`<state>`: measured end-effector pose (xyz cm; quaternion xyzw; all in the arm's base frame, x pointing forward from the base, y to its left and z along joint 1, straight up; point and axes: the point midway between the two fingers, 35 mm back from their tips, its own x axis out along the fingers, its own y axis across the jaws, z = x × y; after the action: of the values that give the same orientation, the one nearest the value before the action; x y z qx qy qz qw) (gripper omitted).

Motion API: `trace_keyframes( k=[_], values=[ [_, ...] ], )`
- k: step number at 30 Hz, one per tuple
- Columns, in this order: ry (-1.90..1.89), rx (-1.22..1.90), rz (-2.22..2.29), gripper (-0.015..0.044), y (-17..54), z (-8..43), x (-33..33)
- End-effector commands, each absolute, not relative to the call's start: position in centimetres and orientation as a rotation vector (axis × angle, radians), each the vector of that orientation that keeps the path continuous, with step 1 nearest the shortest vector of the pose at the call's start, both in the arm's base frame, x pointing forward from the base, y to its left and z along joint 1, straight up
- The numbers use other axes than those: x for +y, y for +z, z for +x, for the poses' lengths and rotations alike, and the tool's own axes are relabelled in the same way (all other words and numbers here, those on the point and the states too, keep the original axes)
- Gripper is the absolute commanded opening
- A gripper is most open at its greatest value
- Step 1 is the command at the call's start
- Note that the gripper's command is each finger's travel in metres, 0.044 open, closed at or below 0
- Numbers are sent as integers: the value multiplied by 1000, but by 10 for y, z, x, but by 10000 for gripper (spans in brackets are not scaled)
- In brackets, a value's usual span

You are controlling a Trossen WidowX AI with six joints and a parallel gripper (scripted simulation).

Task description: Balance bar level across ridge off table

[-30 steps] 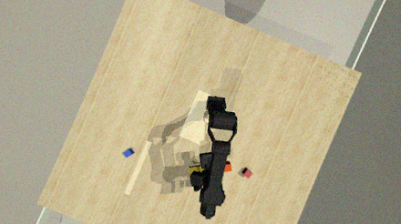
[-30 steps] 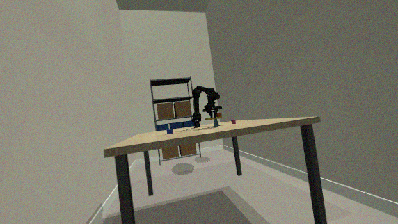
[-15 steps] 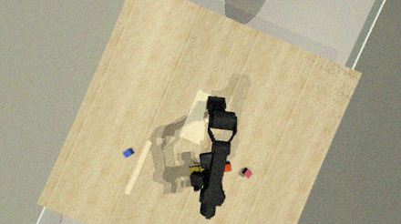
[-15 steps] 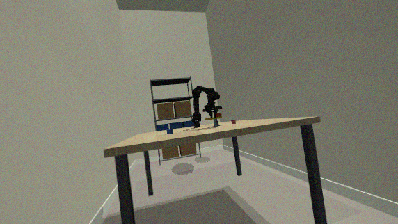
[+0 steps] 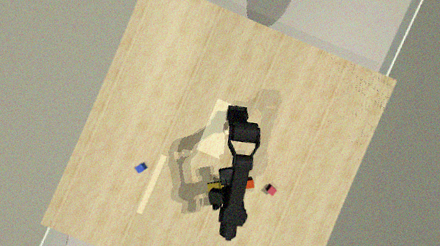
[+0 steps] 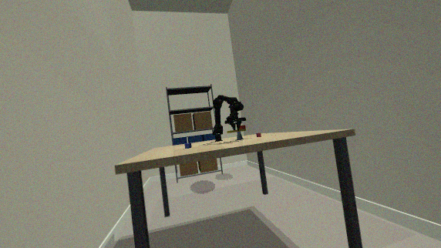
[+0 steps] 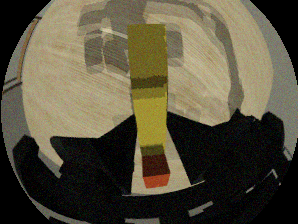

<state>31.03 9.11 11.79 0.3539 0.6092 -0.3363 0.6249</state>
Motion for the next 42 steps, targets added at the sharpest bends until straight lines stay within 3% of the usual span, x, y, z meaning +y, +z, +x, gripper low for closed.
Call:
trace_keyframes(
  k=[1,5,42],
  values=[
    [-772,1398,812,79,118,310,91],
    [-772,1398,812,167,118,310,91],
    [-772,1398,812,172,118,310,91]
  ],
)
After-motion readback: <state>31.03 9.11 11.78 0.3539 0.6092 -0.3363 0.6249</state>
